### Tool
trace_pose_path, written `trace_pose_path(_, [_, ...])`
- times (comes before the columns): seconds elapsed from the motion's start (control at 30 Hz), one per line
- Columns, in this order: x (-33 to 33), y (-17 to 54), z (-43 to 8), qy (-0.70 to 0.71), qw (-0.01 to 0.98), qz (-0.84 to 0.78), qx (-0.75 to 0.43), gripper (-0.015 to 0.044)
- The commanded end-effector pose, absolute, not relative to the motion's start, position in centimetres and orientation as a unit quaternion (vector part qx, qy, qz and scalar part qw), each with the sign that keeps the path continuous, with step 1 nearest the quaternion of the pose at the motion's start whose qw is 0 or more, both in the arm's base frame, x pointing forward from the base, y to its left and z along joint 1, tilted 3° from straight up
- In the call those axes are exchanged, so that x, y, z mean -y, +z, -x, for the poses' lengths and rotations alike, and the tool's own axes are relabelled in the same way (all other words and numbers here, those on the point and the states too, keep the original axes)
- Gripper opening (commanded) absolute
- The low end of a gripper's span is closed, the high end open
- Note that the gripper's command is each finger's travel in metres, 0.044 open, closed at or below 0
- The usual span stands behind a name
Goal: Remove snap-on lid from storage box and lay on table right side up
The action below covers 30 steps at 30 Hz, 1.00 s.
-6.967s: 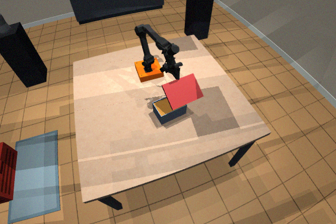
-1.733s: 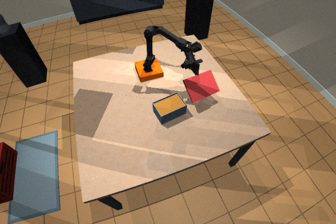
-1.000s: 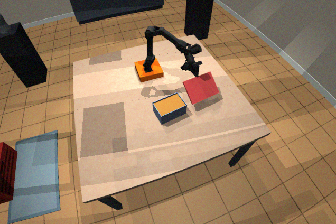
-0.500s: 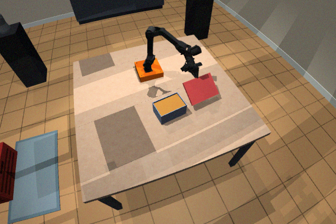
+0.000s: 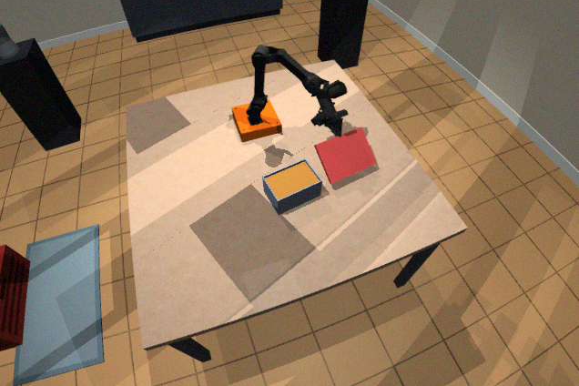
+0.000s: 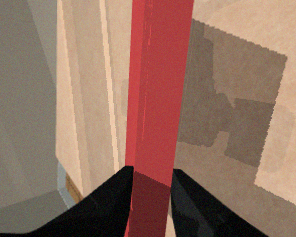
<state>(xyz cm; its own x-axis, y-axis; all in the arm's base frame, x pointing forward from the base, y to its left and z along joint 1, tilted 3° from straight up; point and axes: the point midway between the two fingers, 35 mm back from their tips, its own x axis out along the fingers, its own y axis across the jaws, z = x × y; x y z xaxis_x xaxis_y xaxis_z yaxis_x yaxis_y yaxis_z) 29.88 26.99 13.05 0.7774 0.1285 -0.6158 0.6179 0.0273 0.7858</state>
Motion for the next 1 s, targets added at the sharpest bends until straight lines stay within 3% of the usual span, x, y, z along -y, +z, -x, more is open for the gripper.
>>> trace_pose_path(0.0, [-27.0,12.8,-30.0,-0.185,0.66,-0.675,-0.273,0.0])
trace_pose_path(0.97, [-27.1,10.4,-30.1,-0.185,0.66,-0.675,-0.273,0.0])
